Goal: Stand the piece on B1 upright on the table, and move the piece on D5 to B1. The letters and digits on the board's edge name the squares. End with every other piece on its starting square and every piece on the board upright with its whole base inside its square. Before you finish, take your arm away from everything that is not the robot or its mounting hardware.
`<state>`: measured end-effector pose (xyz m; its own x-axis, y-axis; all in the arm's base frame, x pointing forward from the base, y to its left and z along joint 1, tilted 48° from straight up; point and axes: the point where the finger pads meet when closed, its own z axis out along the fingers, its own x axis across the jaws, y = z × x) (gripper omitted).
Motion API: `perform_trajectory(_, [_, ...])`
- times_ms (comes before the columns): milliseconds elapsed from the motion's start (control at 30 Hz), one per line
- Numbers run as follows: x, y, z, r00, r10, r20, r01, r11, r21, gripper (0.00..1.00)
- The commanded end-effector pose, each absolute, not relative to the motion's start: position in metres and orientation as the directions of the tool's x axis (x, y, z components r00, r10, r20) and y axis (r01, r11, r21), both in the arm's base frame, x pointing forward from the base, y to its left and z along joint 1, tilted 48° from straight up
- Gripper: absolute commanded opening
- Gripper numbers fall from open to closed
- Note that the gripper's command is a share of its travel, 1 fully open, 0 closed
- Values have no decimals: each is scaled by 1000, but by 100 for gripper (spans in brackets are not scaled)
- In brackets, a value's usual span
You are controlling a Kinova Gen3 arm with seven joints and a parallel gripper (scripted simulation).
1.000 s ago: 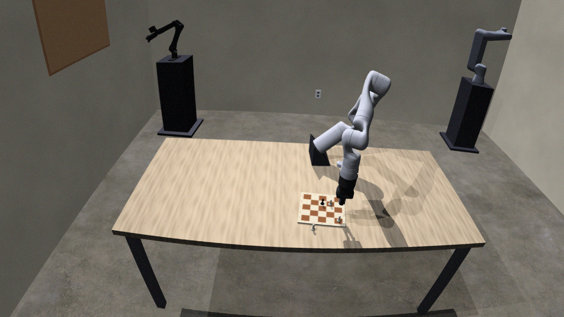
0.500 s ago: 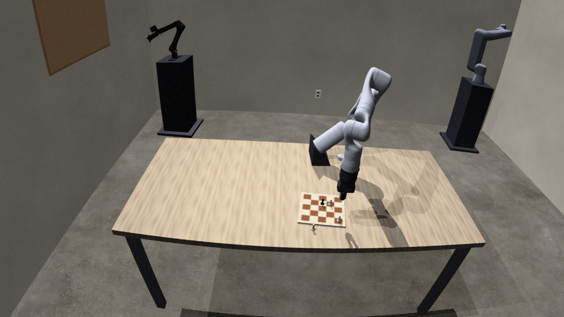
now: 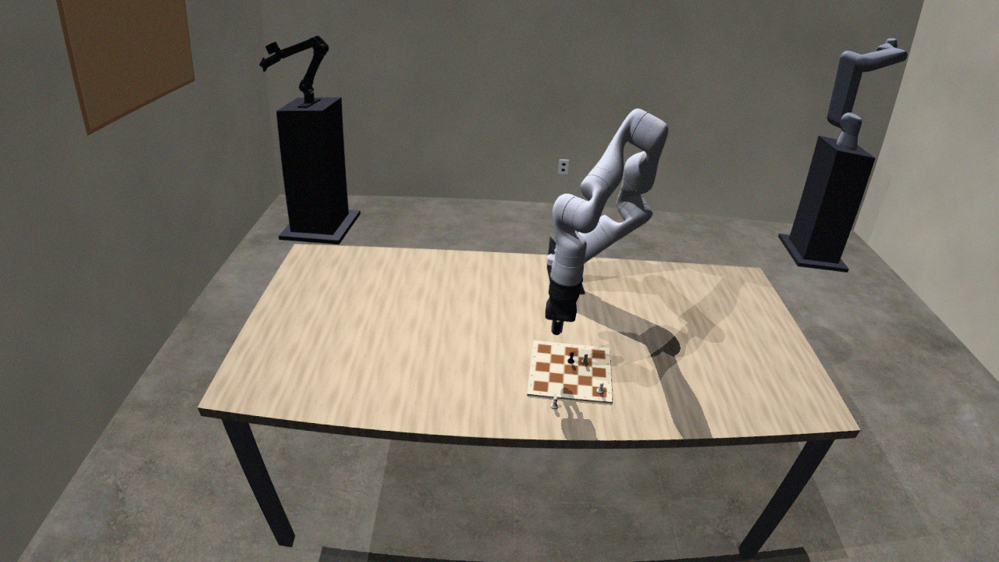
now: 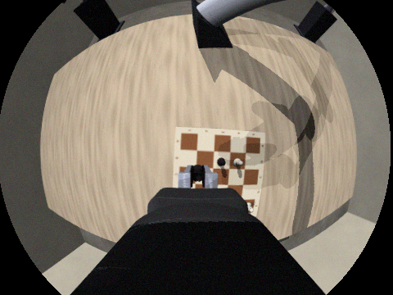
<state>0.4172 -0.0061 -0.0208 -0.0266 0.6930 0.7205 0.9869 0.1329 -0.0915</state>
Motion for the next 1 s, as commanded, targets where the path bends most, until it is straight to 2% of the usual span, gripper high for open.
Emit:
perform_trajectory(0, [402,-24,-36,21,682,731,988,95,-117,0])
perform_trajectory(567, [402,-22,-38,21,681,732,989,95,-117,0])
perform_trajectory(967, [398,2,-61,21,681,732,989,95,-116,0])
